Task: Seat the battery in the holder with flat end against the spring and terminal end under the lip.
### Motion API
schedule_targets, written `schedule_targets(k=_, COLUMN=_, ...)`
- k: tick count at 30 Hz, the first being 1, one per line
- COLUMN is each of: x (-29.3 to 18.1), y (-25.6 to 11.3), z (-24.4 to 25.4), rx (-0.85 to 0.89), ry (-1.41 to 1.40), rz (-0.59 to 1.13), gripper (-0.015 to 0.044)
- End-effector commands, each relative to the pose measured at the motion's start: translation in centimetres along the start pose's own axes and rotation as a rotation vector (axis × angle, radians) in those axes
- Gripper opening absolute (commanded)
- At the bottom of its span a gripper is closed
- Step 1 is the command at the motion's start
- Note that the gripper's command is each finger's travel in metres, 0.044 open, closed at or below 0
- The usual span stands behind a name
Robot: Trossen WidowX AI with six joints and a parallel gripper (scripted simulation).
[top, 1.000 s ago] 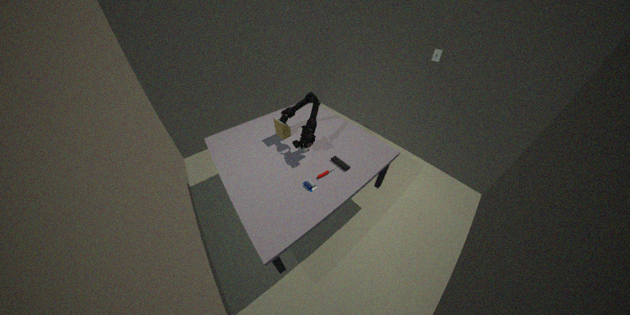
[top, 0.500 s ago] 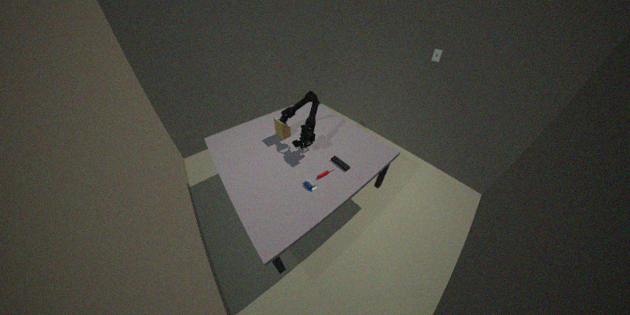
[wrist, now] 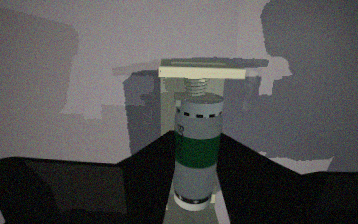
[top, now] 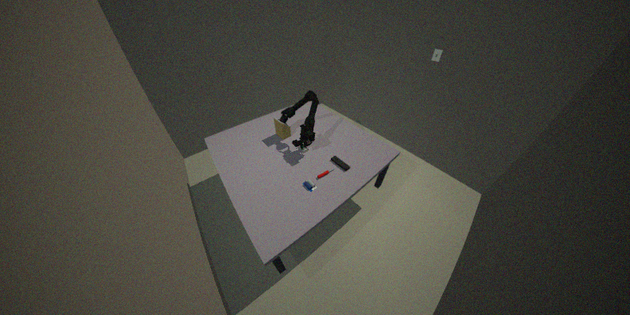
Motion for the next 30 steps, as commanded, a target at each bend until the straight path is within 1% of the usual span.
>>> schedule_targets(k=1, x=-0.21, y=-0.05, z=0.13, rx=0.004, ry=-0.002, rz=-0.007, gripper=0.0077)
schedule_targets(k=29, x=-1.16, y=-0.07, z=0.05, rx=0.001, ry=-0.001, rz=-0.03, gripper=0.0077)
schedule_targets(k=30, x=-1.16, y=-0.07, z=0.05, rx=0.001, ry=-0.001, rz=-0.03, gripper=0.0104)
Point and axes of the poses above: the point midway between the two fingers, 35 mm back from their tips, its own y axis out along the fingers, its own z axis across the jaws, x = y × z, the point moved 1 cm from there along -y, back along the fingers, and after that the axes turned 8 degrees about y, right-handed, at the moved point
